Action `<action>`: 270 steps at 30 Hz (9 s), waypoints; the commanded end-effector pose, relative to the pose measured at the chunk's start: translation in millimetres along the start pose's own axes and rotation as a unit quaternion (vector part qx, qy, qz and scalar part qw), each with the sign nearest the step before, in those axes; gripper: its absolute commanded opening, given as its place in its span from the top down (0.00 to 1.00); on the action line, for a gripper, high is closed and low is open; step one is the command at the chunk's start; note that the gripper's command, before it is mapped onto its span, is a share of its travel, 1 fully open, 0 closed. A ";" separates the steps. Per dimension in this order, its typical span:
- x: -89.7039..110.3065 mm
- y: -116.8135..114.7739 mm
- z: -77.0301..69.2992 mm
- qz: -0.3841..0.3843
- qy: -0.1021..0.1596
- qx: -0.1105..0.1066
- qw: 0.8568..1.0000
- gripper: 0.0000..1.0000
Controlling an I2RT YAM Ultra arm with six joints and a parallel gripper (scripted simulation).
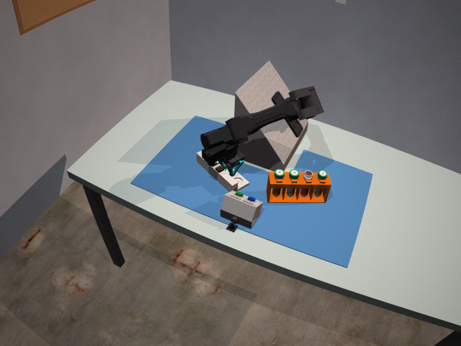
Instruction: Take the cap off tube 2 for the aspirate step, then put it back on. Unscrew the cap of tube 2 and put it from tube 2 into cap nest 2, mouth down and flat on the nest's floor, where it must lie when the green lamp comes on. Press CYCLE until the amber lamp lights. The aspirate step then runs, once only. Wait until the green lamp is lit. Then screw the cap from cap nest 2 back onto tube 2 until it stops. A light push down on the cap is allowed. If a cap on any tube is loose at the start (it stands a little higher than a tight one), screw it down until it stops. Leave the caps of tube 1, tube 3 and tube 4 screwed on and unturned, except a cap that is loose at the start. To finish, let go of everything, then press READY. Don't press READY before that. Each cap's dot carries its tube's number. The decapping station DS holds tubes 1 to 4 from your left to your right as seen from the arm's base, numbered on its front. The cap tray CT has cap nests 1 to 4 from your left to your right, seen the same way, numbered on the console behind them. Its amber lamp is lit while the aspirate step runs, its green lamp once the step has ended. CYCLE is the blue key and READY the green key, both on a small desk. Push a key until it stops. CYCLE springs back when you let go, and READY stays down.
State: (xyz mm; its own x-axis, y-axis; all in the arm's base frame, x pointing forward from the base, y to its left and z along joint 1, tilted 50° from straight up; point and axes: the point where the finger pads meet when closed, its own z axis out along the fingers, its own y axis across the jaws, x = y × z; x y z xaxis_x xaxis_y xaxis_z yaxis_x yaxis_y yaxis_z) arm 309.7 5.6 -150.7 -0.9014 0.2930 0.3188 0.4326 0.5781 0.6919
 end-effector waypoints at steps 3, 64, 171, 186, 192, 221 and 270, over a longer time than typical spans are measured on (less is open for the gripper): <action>-3.7 0.3 -3.2 -0.002 -0.008 -0.001 1.000 1.00; 27.3 50.2 -142.3 -0.289 -0.007 0.002 0.957 1.00; 145.2 255.4 -114.7 -0.495 -0.006 0.001 0.869 1.00; 144.3 255.3 -109.5 -0.495 -0.006 0.001 0.869 1.00; 144.1 255.2 -107.0 -0.495 -0.006 0.001 0.869 1.00; 144.0 255.2 -106.3 -0.495 -0.006 0.001 0.869 0.51; 143.9 255.3 -97.9 -0.137 -0.006 -0.001 0.991 1.00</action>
State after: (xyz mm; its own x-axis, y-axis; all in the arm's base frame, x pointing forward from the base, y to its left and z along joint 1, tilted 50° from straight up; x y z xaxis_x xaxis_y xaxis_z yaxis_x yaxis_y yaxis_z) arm 285.2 121.6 133.4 -0.9987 0.0427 0.0263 0.0477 0.6494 0.7589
